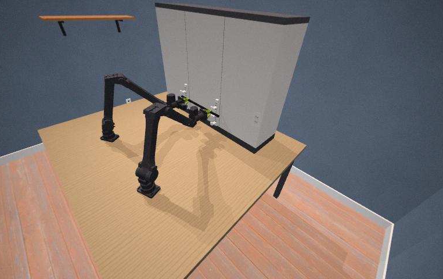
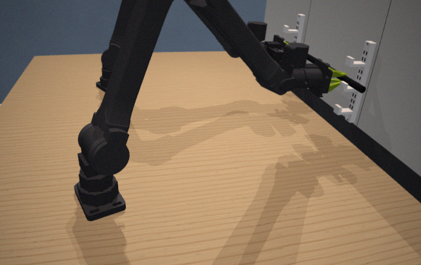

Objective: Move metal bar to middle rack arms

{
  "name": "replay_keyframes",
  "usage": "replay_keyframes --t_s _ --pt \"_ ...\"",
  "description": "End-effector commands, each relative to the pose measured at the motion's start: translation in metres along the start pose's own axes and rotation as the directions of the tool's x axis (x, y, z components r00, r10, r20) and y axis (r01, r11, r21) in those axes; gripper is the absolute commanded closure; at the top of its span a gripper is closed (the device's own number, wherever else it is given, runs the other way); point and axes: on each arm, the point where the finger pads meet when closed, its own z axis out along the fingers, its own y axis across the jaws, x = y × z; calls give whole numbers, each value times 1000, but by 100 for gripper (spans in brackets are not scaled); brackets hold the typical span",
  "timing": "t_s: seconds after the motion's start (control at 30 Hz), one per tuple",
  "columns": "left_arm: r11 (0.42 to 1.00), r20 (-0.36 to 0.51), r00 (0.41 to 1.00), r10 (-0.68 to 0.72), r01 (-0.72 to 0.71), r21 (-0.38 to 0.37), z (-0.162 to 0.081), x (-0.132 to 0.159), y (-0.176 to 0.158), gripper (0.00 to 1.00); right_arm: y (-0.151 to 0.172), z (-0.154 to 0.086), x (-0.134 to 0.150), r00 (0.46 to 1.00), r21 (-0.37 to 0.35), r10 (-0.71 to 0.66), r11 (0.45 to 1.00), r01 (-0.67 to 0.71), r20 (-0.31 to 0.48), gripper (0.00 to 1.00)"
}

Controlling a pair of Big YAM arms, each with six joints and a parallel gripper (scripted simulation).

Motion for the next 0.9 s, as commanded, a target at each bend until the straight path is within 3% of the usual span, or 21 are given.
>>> replay_keyframes --t_s 0.0,0.8,0.87 --pt "999 -6 1000 -6 5 -39 8 3 12 82 -28 9 0 1000 63 26 998 -26 -3 82" --pt "999 -5 1000 -6 6 -51 8 3 13 33 -27 9 0 1000 68 25 997 -25 -2 33" --pt "999 -5 1000 -6 6 -51 8 3 13 33 -27 9 0 1000 68 25 997 -25 -2 33"
